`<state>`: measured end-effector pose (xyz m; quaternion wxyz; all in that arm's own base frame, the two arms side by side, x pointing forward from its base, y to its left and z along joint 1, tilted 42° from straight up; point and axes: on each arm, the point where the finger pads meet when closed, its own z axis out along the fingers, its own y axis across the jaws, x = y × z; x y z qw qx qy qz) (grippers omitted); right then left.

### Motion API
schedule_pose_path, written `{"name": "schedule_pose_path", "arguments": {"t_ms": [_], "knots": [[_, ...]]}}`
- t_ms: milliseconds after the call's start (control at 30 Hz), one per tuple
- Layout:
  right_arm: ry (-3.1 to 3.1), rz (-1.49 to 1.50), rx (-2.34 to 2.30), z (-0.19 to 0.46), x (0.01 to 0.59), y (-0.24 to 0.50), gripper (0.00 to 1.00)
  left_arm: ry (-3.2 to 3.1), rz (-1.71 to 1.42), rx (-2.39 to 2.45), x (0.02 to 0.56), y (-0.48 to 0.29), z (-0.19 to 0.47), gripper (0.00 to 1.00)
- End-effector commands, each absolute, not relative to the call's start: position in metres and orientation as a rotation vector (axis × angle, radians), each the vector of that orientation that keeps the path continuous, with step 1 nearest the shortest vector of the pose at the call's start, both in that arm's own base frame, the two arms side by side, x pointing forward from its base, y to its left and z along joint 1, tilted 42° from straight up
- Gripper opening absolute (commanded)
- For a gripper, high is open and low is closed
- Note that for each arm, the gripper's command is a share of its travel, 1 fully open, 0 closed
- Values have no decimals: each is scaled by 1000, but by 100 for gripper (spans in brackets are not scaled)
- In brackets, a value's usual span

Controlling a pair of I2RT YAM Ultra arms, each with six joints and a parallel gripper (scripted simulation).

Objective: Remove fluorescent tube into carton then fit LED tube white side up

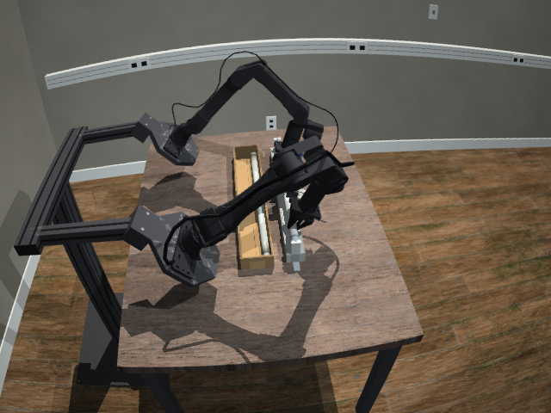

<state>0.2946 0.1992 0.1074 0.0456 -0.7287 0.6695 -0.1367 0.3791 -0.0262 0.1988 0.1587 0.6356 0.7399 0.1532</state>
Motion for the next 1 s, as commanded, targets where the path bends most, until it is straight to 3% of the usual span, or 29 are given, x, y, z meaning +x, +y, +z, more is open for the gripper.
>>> {"name": "schedule_pose_path", "arguments": {"t_ms": [0,967], "knots": [[2039,-378,-2226,117,300,206,11,2098,422,1816,386,-27,211,11],[2046,-323,-2221,133,312,215,11,2102,379,1828,395,-28,228,11]]}}
